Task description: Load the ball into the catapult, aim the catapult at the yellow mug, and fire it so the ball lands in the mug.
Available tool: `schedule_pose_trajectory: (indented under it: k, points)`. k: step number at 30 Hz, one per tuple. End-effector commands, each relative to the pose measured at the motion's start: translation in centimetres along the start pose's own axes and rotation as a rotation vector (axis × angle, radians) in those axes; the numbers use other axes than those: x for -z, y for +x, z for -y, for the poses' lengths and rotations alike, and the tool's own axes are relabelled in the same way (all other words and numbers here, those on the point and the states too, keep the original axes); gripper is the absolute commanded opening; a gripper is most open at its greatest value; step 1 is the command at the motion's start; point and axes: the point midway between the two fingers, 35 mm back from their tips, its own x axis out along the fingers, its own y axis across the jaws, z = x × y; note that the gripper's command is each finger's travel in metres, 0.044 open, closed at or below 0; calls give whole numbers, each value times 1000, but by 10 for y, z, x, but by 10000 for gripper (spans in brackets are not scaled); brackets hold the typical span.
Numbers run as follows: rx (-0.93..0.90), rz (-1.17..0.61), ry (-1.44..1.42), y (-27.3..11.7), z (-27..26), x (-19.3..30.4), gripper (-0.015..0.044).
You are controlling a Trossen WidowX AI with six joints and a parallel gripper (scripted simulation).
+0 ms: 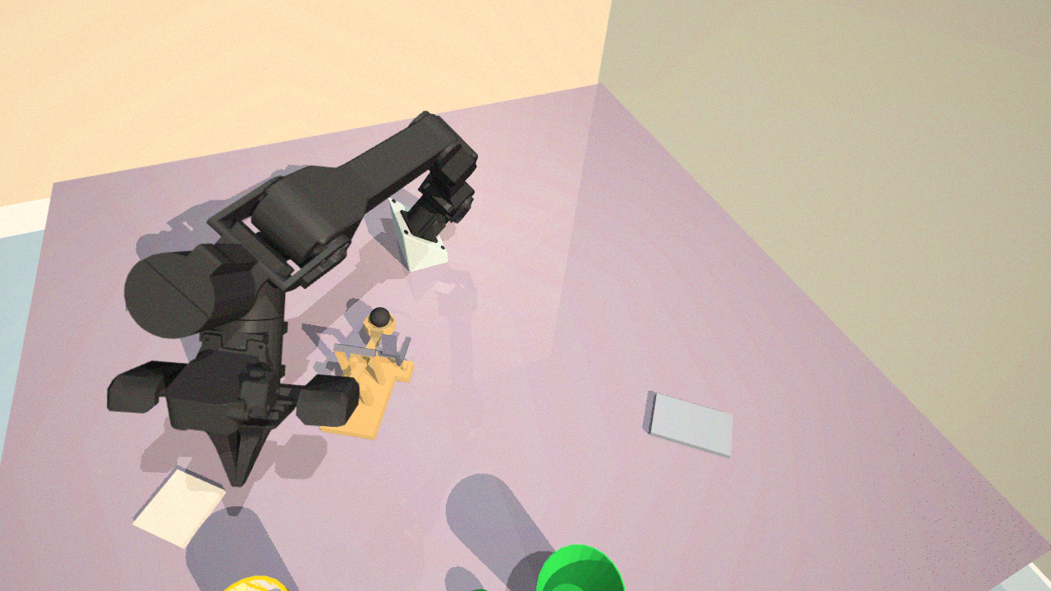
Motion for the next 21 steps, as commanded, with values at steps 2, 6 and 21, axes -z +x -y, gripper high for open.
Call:
schedule_pose_trajectory:
  k: [2, 6, 21]
  points:
    - [38, -67, -108, 3, -15, 18, 0]
    - [68, -124, -200, 2, -24, 33, 0]
    - [138, -368, -560, -11, -56, 99, 0]
